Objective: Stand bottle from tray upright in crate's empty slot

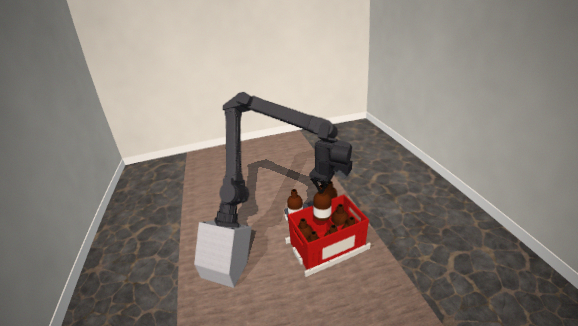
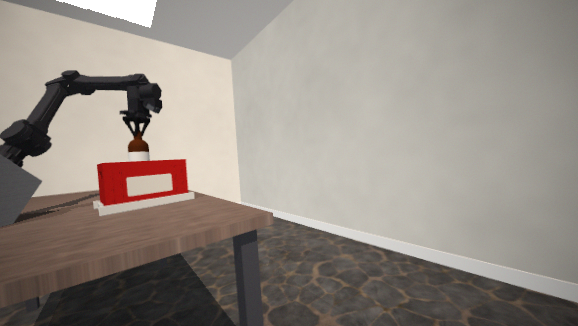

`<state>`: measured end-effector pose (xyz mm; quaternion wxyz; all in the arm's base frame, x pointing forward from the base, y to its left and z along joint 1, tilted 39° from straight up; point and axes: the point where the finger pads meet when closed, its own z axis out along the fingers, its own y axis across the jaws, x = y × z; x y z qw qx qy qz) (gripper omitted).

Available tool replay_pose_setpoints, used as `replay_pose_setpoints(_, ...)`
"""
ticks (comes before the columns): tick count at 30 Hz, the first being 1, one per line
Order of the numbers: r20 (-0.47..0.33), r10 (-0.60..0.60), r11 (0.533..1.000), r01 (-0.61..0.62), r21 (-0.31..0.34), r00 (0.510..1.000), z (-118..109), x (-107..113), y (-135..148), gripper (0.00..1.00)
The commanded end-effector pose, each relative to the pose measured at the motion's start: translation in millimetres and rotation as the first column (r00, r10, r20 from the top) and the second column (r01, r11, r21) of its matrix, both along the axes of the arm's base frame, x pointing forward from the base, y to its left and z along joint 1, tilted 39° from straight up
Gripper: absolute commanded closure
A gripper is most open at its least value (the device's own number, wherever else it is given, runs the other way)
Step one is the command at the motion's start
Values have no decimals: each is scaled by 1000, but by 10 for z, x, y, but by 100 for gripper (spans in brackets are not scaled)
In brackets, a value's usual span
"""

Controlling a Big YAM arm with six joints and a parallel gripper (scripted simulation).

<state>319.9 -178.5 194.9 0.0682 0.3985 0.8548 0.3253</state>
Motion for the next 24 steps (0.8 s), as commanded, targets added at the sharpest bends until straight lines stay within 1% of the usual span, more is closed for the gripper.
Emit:
replay_pose_setpoints(1, 29, 2, 1000, -1, -30, 1000, 104, 56, 23, 100)
replay_pose_setpoints(5, 28, 2, 1000, -1, -29, 1000, 99, 55, 33, 100)
replay_pose_setpoints(6, 27, -11, 1000, 12, -28, 1000, 96, 31, -5, 100)
replay_pose_setpoints(9, 30, 2, 1000, -1, -31, 1000, 113, 69, 39, 100)
replay_pose_setpoints(13, 27, 2, 1000, -1, -28, 1000, 103, 69, 61, 100)
replay_pose_setpoints(22, 31, 1, 999, 0, -32, 1000, 127, 89, 62, 100)
replay_pose_setpoints(24, 31, -13, 999, 14, -31, 999, 125, 64, 18, 100)
